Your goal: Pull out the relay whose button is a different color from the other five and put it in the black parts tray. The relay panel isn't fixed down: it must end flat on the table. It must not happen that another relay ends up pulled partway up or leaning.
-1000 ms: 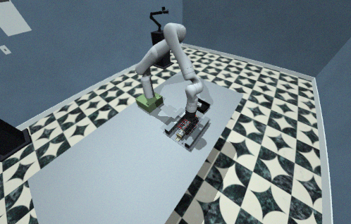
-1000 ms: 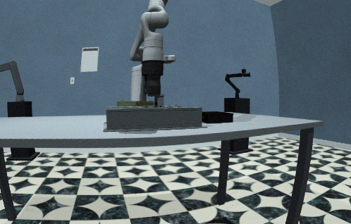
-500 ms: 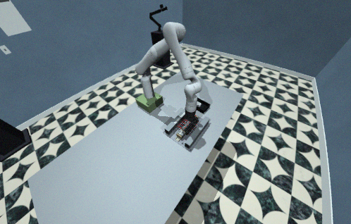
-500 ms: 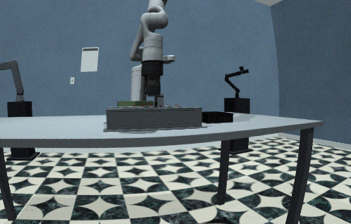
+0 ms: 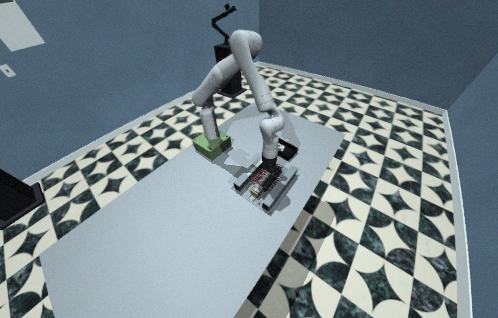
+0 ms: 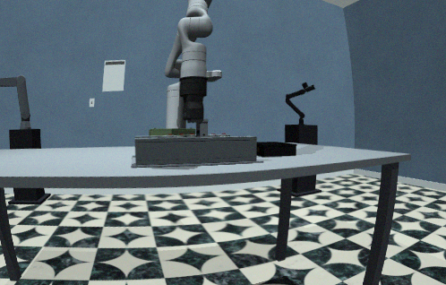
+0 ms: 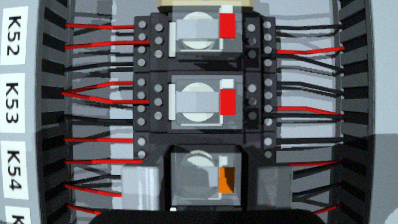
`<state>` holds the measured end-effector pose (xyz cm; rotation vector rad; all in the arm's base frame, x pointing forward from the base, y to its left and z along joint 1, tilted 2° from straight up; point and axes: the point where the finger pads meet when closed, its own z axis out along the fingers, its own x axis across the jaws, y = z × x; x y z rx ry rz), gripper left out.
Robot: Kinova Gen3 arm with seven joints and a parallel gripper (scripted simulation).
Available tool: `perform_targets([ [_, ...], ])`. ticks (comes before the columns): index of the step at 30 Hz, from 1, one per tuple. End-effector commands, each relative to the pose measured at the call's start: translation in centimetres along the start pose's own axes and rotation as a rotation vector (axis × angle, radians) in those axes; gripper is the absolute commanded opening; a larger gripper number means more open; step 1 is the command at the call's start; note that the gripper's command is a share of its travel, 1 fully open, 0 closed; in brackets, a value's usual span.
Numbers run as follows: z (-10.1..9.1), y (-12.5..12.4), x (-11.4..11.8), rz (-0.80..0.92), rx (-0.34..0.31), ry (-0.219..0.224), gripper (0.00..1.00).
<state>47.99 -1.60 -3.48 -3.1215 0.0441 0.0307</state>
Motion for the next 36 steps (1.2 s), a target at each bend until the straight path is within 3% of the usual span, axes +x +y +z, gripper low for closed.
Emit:
perform_targets([
  [1,-0.09,0.00,0.07,0.000,0.000,0.003,0.00],
  [36,-0.11,0.00,-0.09,0.000,0.000,0.059,0.00],
])
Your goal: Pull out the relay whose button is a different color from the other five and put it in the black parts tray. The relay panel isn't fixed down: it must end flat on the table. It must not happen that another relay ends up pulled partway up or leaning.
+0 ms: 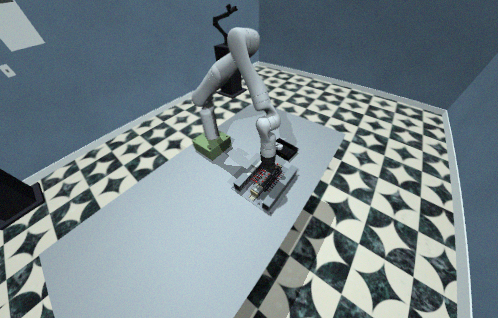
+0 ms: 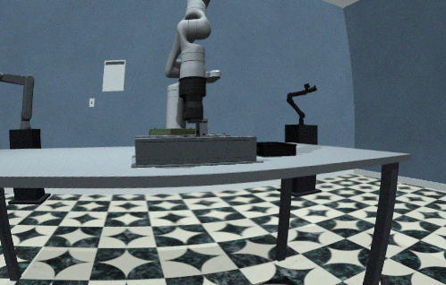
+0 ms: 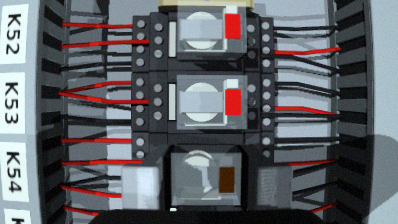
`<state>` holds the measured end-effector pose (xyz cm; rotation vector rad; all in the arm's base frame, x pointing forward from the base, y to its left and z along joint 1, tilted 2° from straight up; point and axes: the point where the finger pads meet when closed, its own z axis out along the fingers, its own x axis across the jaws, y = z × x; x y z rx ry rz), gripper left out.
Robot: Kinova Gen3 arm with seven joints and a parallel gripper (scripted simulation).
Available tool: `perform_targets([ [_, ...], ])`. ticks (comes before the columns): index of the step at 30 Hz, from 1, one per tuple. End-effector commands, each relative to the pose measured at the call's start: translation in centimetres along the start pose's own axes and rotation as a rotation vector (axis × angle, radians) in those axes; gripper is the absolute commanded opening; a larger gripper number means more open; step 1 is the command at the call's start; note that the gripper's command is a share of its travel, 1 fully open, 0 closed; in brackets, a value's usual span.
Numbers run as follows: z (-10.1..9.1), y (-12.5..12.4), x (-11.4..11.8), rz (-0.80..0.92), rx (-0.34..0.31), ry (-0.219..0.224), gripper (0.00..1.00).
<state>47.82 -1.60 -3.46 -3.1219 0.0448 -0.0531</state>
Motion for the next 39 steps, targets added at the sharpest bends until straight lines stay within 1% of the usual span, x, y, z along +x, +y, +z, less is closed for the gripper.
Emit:
perform_targets([
  [1,-0.09,0.00,0.07,0.000,0.000,0.008,0.00],
  [23,-0.11,0.00,-0.04,0.000,0.000,0.042,0.00],
  [27,-0.11,0.00,-0.03,0.000,0.000,0.041,0.00],
  [39,-0.12,0.00,0.04,0.000,0.000,0.016,0.00],
])
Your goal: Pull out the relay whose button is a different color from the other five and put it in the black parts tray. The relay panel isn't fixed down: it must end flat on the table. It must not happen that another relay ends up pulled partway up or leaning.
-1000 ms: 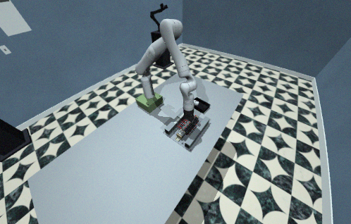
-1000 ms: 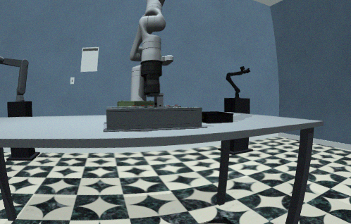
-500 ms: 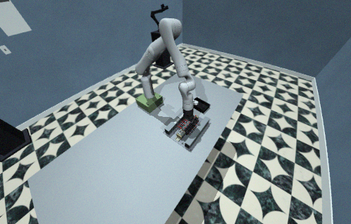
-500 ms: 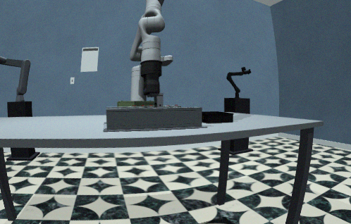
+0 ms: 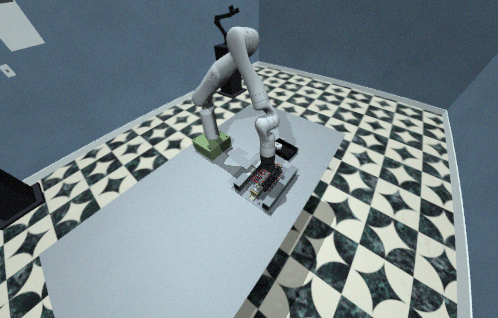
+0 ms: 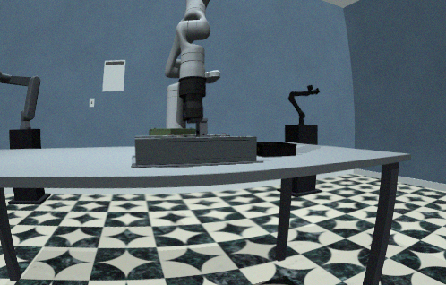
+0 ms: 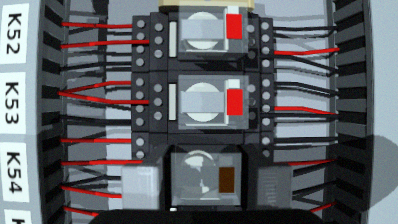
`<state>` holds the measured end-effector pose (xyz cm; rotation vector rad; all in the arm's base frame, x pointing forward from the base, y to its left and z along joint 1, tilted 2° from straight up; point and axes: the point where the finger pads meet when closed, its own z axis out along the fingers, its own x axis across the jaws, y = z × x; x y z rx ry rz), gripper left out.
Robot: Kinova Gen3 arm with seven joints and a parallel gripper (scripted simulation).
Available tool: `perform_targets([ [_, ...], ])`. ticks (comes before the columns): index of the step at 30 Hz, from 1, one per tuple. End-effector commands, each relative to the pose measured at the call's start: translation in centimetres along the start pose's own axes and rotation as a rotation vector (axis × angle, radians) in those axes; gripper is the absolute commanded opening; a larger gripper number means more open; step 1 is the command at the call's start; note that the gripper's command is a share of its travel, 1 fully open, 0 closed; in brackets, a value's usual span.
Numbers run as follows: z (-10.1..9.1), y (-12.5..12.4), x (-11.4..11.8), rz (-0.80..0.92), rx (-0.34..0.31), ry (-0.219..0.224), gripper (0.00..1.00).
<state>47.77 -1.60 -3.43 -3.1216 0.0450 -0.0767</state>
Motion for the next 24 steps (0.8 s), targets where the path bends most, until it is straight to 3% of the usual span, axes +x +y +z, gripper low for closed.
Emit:
perform_targets([
  [1,-0.09,0.00,0.10,0.000,0.000,0.000,0.00],
  [24,-0.10,0.00,0.19,0.000,0.000,-0.031,0.00],
])
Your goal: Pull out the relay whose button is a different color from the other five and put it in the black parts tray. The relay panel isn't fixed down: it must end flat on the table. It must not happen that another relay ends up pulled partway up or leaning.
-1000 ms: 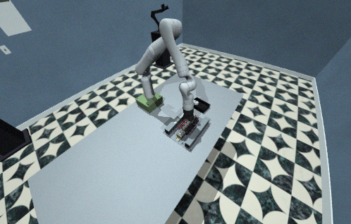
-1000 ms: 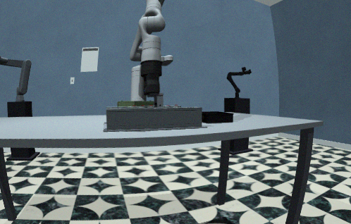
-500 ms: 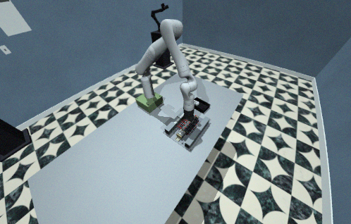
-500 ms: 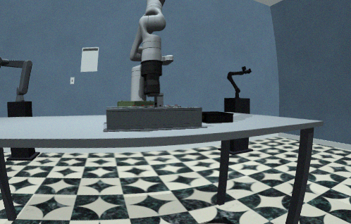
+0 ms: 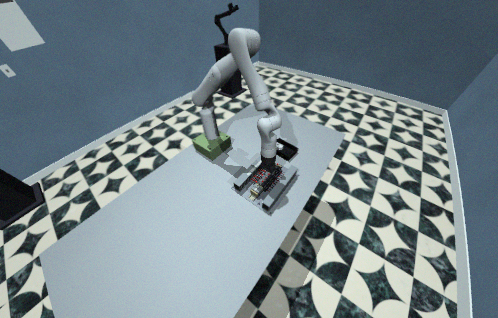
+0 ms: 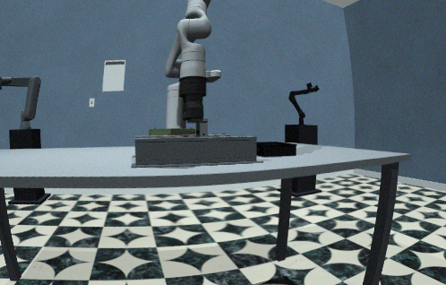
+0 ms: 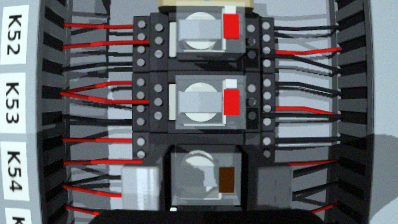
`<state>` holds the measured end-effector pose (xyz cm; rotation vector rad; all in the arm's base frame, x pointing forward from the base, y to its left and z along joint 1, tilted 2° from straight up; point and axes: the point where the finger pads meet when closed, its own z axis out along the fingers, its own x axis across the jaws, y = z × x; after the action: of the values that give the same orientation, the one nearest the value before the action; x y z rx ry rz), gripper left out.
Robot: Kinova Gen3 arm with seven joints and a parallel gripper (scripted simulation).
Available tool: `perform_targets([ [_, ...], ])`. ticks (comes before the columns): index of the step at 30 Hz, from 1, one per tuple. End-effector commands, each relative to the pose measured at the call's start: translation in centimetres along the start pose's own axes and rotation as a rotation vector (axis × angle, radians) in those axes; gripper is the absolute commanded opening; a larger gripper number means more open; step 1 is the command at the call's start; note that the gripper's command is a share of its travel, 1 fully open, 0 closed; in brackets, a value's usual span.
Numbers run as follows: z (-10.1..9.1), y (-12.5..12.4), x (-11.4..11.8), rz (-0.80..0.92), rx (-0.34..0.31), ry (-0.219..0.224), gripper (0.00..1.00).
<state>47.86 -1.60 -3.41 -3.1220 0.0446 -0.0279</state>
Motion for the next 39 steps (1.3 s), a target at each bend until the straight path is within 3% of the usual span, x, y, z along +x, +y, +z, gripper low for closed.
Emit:
perform_targets([
  [1,-0.09,0.00,0.10,0.000,0.000,-0.003,0.00],
  [39,-0.11,0.00,0.28,0.000,0.000,-0.062,0.00],
])
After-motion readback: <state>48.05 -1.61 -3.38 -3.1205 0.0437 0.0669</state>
